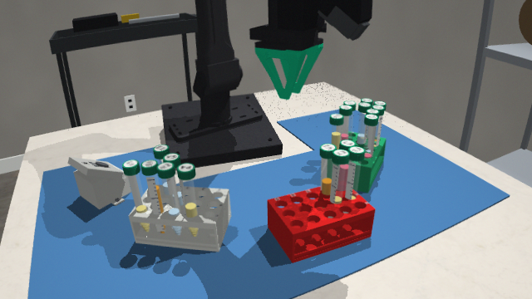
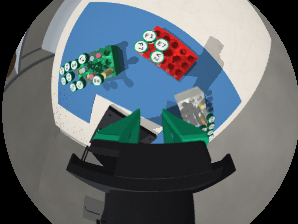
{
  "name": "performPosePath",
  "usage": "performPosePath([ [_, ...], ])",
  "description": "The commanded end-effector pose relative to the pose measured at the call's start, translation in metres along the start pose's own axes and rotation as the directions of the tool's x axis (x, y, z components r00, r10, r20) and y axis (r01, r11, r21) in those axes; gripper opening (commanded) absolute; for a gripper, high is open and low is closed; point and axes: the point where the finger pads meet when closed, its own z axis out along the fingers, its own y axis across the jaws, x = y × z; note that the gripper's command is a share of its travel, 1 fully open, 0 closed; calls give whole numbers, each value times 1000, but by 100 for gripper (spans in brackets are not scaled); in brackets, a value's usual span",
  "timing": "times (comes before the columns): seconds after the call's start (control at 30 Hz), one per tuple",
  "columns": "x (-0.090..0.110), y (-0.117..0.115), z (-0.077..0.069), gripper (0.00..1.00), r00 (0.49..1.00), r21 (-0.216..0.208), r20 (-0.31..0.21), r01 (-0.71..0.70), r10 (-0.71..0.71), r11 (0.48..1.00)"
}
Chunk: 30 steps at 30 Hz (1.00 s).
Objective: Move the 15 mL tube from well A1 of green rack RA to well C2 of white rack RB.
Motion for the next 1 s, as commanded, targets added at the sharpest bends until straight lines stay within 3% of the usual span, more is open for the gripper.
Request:
performPosePath([
  [0.0, -1, -1, -3, 30, 993, 8, 12, 117, -117, 993],
  [0.07, -1, -1, -3, 30, 986, 8, 12, 167, -167, 986],
  [0.47, -69, -13, -7, 30, 986, 9, 13, 167, -167, 986],
  [0.97, -62, -11, -8, 30, 986, 9, 13, 167, -167, 986],
])
